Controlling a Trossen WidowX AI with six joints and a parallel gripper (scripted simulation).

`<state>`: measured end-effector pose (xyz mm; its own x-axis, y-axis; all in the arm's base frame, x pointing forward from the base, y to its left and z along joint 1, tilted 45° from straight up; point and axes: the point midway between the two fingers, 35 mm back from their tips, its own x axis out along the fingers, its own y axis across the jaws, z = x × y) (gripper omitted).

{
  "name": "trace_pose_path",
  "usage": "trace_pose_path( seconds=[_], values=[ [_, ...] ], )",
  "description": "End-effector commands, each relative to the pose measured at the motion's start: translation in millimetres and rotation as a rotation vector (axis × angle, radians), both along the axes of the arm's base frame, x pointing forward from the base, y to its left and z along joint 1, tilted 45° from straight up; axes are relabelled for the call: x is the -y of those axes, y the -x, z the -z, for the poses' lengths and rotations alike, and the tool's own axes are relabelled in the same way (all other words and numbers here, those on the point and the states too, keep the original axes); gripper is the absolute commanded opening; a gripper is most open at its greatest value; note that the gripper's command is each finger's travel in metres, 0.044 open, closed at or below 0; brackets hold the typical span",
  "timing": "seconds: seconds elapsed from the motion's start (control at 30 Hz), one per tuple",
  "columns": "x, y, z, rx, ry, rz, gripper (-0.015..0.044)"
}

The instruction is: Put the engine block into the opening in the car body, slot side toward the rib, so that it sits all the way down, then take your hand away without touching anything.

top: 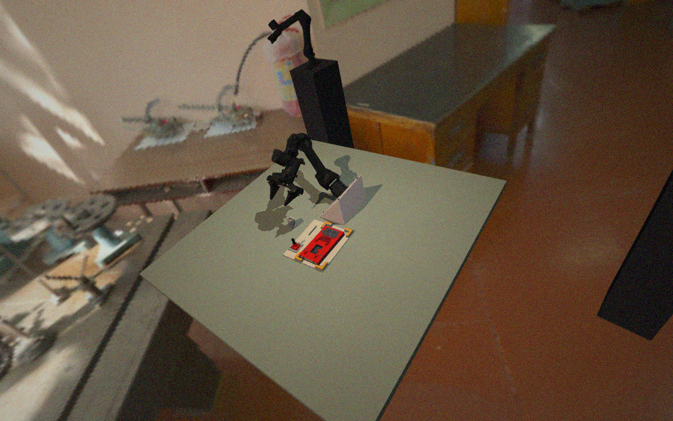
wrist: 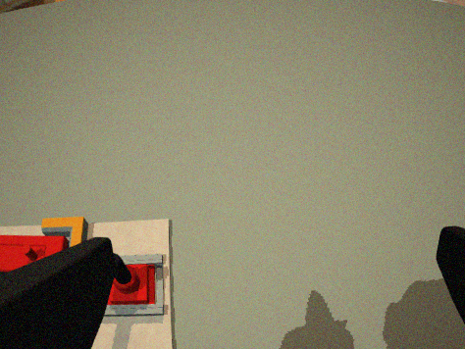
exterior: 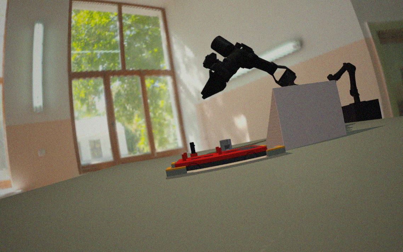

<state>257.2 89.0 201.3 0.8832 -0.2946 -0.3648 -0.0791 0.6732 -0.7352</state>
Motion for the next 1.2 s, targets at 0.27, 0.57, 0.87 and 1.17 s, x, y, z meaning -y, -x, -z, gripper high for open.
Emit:
trace_pose_path(
  seconds=[0.27, 0.57, 0.87, 1.17],
  values=[
    [19.3, -10.1, 17.5, -0.174, -0.090, 0.213, 0.0440],
    [41.4, -9.4, 27.8, -0.292, -0.146, 0.444, 0.0440],
    [64.5, -1.8, 32.4, -0.383, -0.183, 0.716, 0.0440],
    [75.0, 4.1, 32.4, -0.415, -0.190, 0.863, 0.0440]
  ],
)
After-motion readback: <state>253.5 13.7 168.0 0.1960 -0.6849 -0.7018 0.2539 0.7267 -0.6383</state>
